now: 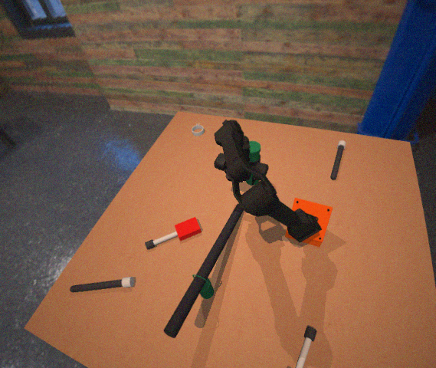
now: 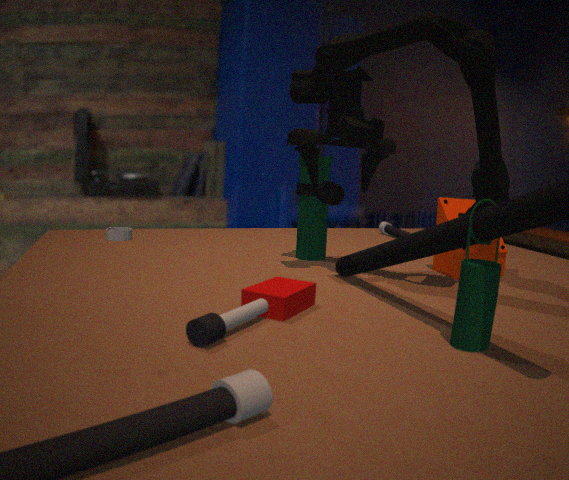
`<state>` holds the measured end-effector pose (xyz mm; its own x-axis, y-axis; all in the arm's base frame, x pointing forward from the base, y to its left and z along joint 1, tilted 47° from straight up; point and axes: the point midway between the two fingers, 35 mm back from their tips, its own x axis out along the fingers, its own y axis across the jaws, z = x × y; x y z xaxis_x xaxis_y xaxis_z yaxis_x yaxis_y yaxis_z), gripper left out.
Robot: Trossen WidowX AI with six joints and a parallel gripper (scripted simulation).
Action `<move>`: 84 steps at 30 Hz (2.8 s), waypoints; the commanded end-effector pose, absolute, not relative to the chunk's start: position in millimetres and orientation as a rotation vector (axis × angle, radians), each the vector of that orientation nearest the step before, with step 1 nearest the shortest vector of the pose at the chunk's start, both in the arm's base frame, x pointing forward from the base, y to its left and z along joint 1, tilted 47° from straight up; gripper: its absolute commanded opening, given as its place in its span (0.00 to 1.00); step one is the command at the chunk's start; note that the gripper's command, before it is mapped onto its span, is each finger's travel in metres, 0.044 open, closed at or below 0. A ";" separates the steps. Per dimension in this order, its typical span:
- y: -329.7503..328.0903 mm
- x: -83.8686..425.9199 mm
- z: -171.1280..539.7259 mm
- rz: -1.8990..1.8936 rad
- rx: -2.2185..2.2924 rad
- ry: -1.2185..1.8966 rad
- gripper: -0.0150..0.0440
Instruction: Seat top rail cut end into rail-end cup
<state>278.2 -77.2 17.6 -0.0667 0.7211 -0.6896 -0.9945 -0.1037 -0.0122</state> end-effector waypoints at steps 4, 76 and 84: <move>-76.7 273.5 70.1 1.257 -0.248 0.771 1.00; 71.4 260.9 106.6 -0.613 1.637 1.872 1.00; 77.9 260.5 100.4 -0.613 1.636 1.871 1.00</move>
<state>261.1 74.6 102.6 -0.0840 0.7244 -0.6842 0.9890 0.1444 0.0315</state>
